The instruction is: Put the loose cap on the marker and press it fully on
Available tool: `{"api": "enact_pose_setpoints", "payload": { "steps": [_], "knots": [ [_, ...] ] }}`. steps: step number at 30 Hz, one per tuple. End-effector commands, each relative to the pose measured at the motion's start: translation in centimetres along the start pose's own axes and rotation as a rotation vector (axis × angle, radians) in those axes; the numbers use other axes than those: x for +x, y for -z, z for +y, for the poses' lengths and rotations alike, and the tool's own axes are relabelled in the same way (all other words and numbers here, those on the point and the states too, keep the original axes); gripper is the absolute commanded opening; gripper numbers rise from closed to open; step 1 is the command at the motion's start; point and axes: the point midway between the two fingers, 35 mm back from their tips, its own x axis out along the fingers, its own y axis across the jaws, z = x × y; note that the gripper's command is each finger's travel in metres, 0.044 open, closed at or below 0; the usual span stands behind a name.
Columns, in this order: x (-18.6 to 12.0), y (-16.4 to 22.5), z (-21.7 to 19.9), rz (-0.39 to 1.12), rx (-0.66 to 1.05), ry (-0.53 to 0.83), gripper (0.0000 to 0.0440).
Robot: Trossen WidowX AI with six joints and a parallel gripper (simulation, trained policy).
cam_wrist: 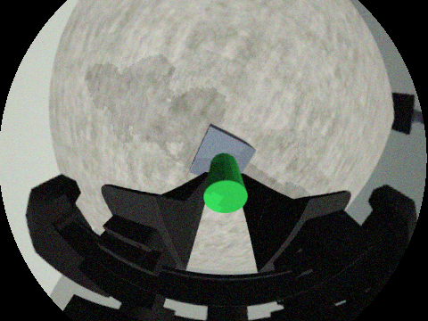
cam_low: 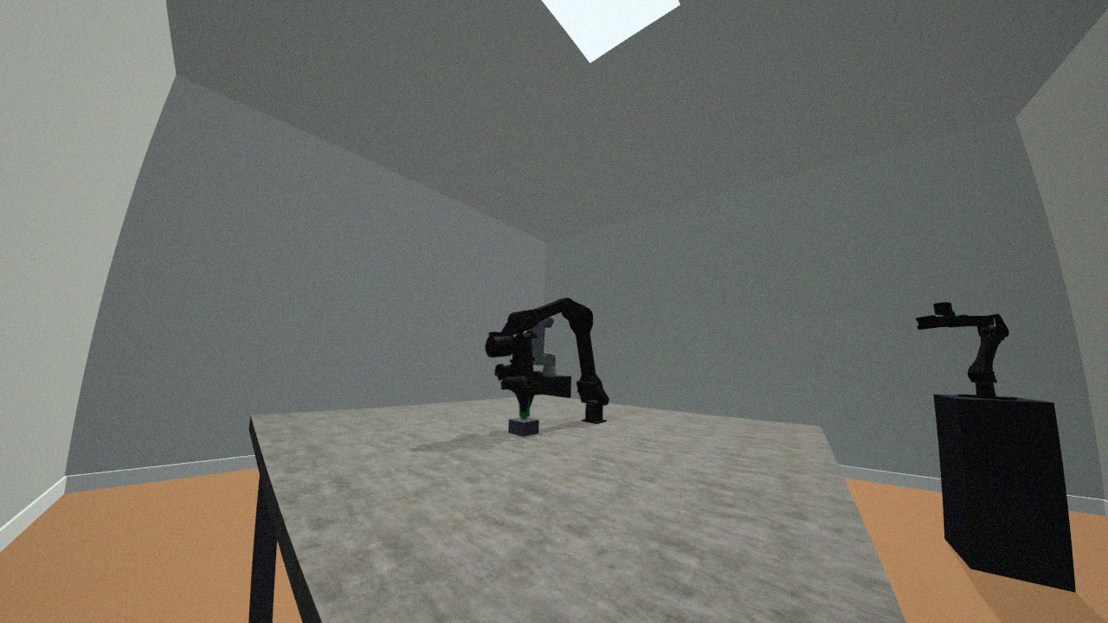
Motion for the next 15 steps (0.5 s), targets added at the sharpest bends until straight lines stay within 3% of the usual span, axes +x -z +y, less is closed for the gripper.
{"api": "enact_pose_setpoints", "payload": {
  "steps": [1, 15],
  "knots": [
    [1.64, -0.10, -0.60, 0.010, -0.023, 0.043, 0.0068],
    [1.98, -0.33, -0.72, -0.001, -0.045, 0.047, 0.0086]
  ]
}}
